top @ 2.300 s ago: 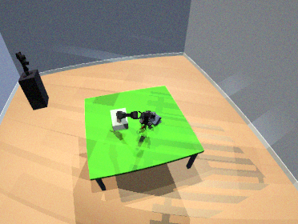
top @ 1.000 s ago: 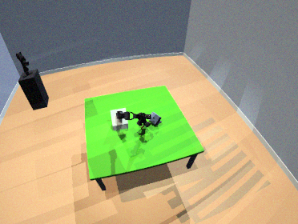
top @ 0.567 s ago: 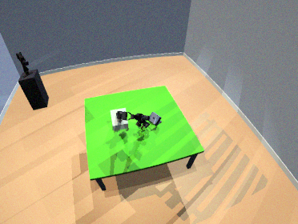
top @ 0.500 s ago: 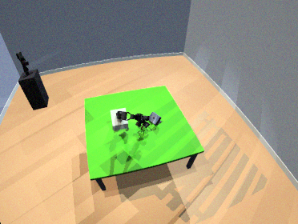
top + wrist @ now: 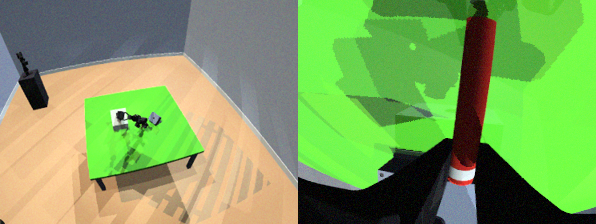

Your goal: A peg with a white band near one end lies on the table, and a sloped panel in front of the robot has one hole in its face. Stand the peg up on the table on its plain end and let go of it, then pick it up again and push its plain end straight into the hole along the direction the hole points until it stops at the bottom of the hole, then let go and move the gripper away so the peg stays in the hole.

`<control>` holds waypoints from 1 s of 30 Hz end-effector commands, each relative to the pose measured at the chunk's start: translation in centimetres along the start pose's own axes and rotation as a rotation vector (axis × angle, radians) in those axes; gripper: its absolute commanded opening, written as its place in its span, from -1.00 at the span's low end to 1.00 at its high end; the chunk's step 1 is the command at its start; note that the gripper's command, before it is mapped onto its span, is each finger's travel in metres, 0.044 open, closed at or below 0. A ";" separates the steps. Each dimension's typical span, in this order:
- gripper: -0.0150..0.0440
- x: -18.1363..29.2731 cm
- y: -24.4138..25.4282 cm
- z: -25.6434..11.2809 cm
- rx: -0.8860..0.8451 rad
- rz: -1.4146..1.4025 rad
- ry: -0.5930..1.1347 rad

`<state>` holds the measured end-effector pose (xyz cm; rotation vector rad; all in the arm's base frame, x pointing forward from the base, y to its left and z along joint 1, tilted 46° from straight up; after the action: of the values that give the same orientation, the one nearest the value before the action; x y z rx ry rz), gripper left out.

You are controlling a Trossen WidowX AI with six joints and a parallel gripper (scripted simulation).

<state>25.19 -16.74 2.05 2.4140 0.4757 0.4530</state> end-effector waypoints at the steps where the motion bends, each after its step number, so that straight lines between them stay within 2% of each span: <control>1: -0.33 -0.2 0.1 -0.4 0.001 -0.003 0.044; 30: -0.33 -1.9 0.3 -1.7 0.037 -0.007 0.291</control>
<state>23.12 -16.97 2.84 2.4035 0.6014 0.7642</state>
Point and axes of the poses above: the point midway between the two fingers, 35 mm back from their tips, its own z axis out along the fingers, its own y axis across the jaws, x = y × z, the point moved 1 cm from there along -z, back along the fingers, and after that the axes turned 8 degrees about z, right-handed, at the moved point
